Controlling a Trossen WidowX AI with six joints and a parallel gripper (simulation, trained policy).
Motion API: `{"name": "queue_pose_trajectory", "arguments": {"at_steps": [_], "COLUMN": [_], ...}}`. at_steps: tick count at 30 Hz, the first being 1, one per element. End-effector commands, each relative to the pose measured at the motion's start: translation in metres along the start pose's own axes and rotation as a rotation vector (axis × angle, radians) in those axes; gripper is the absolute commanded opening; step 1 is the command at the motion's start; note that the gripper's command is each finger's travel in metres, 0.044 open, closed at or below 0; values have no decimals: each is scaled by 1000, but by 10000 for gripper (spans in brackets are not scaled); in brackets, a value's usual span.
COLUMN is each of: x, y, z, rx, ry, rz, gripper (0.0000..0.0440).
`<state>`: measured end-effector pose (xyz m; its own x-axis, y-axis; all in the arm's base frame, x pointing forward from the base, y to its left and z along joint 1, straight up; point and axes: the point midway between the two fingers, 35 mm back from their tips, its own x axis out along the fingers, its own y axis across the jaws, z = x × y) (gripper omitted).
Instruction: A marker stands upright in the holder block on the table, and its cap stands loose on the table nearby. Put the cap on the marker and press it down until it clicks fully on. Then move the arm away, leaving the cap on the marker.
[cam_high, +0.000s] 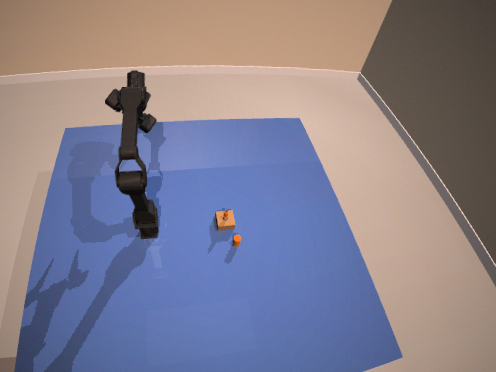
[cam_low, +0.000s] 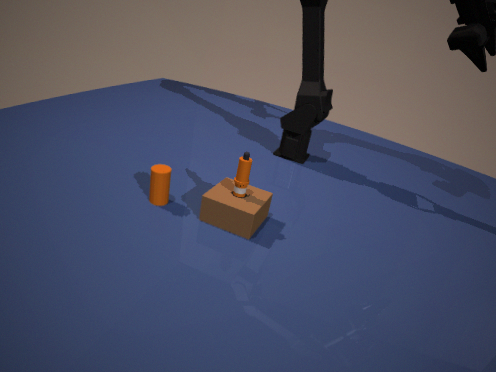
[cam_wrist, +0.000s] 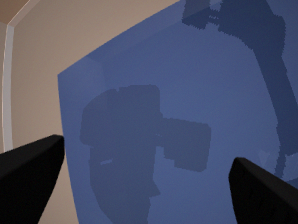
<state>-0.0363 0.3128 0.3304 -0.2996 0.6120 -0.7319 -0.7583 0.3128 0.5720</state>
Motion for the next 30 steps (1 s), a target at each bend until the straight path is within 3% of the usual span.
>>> {"name": "queue_pose_trajectory", "arguments": {"at_steps": [1, 30], "x": [-2, -19], "y": [-4, -76], "z": [6, 46], "rx": [10, 164], "ry": [-7, -46], "rz": [-7, -123], "gripper": [337, 339]}}
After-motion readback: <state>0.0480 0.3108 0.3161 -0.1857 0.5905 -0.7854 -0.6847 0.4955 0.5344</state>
